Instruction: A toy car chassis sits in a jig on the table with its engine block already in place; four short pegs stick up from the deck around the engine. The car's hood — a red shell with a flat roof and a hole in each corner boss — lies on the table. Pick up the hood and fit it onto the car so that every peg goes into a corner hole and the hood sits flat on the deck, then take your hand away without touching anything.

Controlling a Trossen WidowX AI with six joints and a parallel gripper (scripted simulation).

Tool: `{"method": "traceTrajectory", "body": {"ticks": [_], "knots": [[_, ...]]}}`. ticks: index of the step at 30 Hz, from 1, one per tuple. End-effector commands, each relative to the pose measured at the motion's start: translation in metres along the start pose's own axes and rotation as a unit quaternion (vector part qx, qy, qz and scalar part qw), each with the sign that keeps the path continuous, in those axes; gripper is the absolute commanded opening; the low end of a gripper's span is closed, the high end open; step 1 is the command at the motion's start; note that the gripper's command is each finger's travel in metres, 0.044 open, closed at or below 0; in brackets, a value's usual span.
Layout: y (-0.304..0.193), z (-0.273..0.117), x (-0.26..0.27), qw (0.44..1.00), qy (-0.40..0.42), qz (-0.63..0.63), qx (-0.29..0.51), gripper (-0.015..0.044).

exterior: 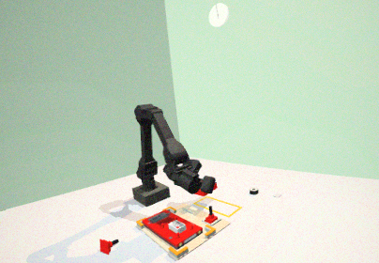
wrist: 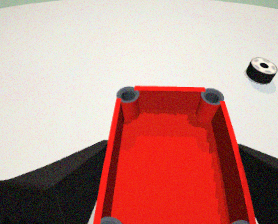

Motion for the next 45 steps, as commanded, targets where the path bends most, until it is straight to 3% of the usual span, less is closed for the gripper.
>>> {"method": "traceTrajectory", "body": {"ticks": [1, 11, 24, 45], "knots": [[0.0155, -0.0107, -0.0003, 1.0, -0.002, -0.001, 0.001, 0.0], [0.0145, -0.0101, -0.0002, 1.0, -0.002, 0.027, 0.001, 0.0], [0.0136, -0.0095, -0.0001, 0.976, -0.002, 0.22, 0.0, 0.0], [0.0133, -0.0093, -0.0001, 0.846, -0.002, 0.533, 0.0, 0.0]]}}
Point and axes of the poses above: the point midway between the two fingers, 35 mm back from their tips, its own z axis out along the fingers, its own x axis across the jaws, y = z × x, the point moved 9 cm from there along -z, back along the fingers, and after that the axes turned 5 degrees about -z, right-handed, at the moved point
